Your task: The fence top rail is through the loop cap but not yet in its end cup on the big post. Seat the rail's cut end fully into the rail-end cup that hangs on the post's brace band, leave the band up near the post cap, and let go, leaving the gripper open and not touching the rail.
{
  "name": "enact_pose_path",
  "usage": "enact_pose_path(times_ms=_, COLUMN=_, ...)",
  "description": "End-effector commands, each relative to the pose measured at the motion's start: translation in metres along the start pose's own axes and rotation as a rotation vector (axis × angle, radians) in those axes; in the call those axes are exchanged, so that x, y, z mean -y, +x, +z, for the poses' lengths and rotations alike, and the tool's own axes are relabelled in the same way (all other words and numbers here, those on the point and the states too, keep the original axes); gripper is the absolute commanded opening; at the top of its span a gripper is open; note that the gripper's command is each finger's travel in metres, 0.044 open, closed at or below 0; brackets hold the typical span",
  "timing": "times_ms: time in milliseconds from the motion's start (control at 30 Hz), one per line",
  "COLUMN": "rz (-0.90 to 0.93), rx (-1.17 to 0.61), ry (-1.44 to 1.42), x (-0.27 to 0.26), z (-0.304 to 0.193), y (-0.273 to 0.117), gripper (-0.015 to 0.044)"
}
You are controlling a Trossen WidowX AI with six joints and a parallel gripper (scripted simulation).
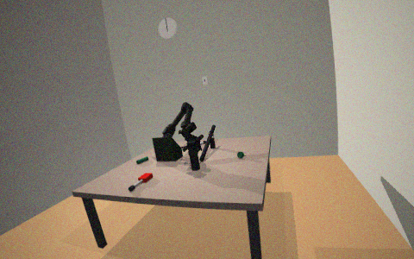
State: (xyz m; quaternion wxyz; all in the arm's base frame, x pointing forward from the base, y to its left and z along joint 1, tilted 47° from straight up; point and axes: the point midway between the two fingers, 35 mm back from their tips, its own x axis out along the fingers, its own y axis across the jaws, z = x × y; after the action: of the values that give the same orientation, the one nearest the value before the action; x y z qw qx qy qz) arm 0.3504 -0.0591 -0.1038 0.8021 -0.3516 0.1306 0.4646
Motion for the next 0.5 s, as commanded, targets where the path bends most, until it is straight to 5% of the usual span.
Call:
enact_pose_path(times_ms=0, rz=-0.003, rx=-0.013, ry=0.020, x=0.0014, z=-0.0017, y=-0.0002, gripper=0.0000)
enact_pose_path(times_ms=467, rz=-0.002, rx=-0.004, ry=0.016, x=0.0014, z=0.0000, y=0.0005, gripper=0.0000)
